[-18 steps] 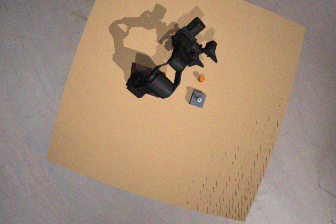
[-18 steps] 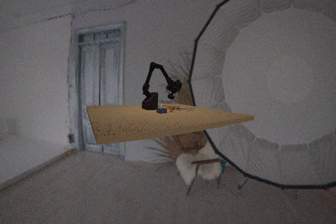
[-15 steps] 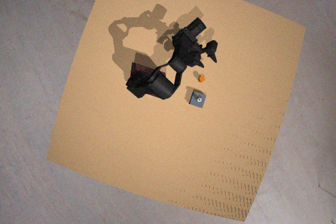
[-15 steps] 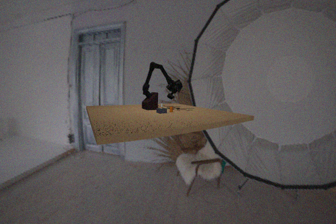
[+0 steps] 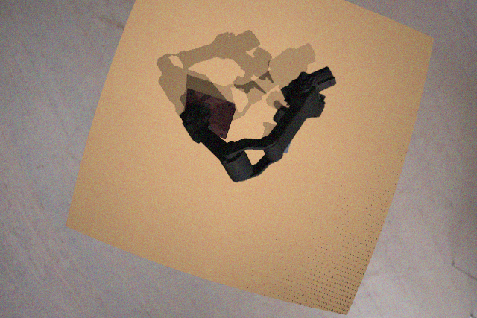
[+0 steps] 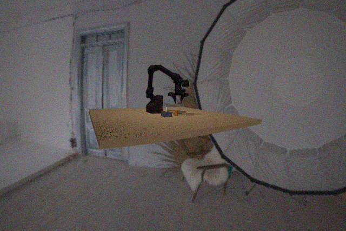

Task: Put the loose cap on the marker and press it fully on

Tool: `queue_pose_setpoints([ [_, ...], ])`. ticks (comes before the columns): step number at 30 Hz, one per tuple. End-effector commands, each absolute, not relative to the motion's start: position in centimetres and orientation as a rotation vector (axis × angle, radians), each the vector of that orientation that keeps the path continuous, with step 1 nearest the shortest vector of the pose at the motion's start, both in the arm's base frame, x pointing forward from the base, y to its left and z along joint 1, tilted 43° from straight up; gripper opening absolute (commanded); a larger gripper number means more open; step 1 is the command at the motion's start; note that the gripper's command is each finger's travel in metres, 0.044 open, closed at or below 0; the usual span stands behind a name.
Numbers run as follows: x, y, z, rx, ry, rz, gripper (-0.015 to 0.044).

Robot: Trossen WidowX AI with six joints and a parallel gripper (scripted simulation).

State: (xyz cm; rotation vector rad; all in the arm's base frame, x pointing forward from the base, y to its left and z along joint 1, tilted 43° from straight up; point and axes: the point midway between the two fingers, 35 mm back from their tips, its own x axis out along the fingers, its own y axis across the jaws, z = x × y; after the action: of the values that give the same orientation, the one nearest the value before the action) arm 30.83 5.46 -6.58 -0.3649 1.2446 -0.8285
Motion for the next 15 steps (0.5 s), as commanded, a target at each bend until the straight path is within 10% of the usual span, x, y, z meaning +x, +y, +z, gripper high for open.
queue_pose_setpoints([
  [1, 30.4, 4.2, -5.1, -0.406, 1.493, -0.739, 0.0247],
  [15, 30.1, 1.9, -7.7, -0.407, 1.492, -0.74, 0.0247],
])
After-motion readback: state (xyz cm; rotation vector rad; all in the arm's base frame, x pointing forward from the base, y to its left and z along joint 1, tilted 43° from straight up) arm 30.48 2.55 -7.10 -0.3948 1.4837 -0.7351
